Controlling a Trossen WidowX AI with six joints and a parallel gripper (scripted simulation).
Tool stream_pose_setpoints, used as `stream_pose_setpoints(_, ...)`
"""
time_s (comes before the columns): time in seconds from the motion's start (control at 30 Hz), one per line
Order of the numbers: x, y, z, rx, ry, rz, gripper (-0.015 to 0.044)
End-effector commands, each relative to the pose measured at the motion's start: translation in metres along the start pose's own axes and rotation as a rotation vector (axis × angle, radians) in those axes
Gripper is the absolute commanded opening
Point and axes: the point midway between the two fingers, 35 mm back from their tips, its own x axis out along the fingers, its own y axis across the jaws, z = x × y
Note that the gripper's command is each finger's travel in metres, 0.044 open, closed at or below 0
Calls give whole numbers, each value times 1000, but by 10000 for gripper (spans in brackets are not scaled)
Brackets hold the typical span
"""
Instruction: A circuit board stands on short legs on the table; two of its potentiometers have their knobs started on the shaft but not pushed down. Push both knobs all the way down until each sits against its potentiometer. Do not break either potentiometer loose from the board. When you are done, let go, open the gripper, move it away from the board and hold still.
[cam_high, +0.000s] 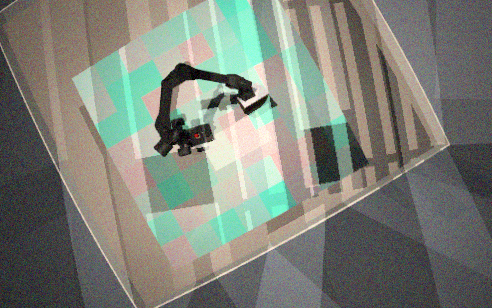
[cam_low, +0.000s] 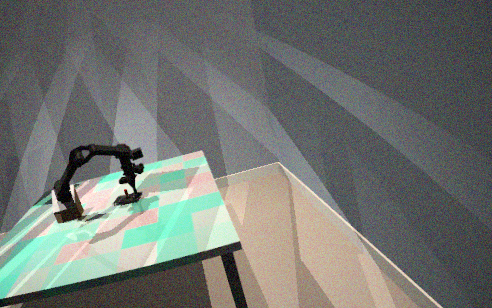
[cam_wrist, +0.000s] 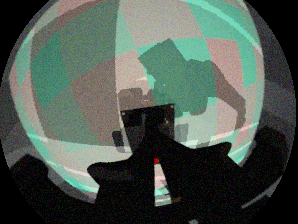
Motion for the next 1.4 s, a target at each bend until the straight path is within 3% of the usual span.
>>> stream_pose_setpoints(0.0,3,-1,1,3,1,-3,0)
stream_pose_setpoints(0.93,-18,-1,1,3,1,-2,0)
stream_pose_setpoints(1.23,-12,-2,-4,-6,7,-10,236)
stream_pose_setpoints(1.37,-26,-6,-41,-7,8,-1,341)
